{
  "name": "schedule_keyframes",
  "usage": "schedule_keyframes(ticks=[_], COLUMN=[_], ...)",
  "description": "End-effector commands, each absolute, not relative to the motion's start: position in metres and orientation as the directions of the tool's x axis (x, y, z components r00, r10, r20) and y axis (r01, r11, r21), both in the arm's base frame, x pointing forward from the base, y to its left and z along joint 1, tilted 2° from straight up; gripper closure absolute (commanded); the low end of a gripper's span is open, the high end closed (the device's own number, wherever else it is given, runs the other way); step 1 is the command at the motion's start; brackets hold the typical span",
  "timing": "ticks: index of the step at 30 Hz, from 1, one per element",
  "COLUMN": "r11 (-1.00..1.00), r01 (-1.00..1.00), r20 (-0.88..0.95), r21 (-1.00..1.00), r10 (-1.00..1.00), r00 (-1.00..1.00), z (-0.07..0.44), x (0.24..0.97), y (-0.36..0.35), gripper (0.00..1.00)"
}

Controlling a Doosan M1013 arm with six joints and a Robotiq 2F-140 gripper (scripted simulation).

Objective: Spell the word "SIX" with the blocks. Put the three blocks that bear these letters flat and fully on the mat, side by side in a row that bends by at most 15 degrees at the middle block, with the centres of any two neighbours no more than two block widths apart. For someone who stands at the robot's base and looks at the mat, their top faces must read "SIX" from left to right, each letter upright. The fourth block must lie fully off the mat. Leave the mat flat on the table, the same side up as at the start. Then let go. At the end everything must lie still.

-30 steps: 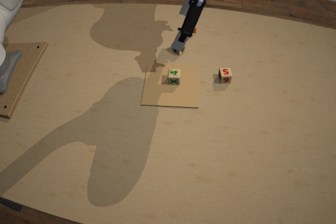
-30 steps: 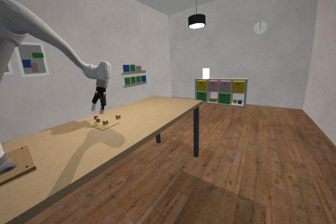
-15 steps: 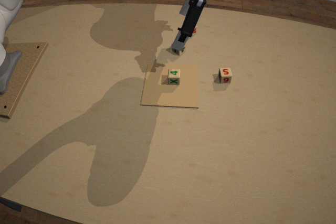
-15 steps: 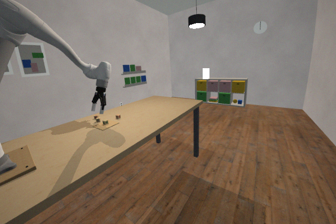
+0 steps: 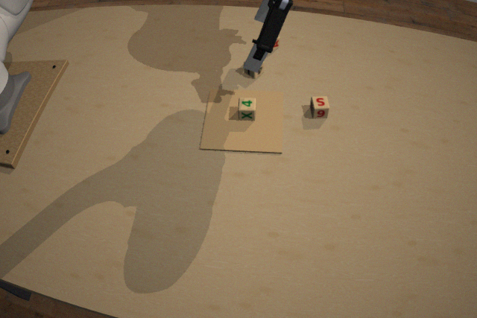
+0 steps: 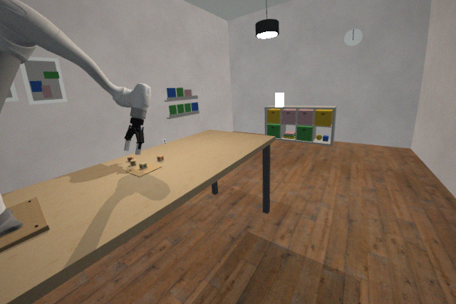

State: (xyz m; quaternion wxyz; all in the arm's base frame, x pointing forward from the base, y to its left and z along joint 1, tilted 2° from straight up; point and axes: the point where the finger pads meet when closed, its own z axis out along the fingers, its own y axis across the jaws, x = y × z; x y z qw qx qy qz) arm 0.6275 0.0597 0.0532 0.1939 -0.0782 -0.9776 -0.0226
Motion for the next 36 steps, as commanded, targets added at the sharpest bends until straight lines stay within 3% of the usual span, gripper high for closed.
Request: schedule_keyframes(ticks=[1,11,36], r11=[0.988,0.988,0.988], r01=[0.152,0.153,0.153], r20=[0.379,0.379,0.379], r21=[0.011,0.010,0.010], r10=[0.137,0.137,0.137], r00=[-0.915,-0.915,-0.915], z=[0.053,0.047,0.047], x=[0.637,0.742,0.744], y=[0.049,-0.051,-0.052], gripper=[0.00,0.00,0.00])
